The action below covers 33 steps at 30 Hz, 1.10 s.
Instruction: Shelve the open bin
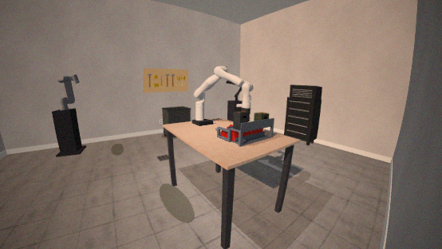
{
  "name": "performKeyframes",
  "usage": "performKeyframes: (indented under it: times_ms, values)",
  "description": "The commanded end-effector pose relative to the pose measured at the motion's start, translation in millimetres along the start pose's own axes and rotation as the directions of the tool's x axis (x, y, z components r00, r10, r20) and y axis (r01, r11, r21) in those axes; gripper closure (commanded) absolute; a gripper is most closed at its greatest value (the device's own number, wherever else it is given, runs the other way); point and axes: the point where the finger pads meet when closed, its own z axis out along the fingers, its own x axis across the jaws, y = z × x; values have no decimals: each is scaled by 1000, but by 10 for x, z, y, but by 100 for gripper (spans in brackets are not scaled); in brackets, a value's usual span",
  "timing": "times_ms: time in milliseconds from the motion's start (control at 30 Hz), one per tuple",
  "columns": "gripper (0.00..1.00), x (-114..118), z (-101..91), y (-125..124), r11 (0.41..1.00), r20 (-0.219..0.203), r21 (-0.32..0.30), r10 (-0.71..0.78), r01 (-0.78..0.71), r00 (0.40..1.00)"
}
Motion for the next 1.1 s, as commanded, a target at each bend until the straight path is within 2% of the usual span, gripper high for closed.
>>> performKeyframes:
  times_ms: [0, 900, 933, 1067]
  values:
    - [100, 1, -22, 10, 1000, 0, -4, 0, 0, 1000]
    - [100, 1, -22, 10, 1000, 0, -4, 0, 0, 1000]
    - [68, 1, -15, 8, 1000, 0, -3, 0, 0, 1000]
    - [68, 1, -15, 7, 1000, 0, -3, 0, 0, 1000]
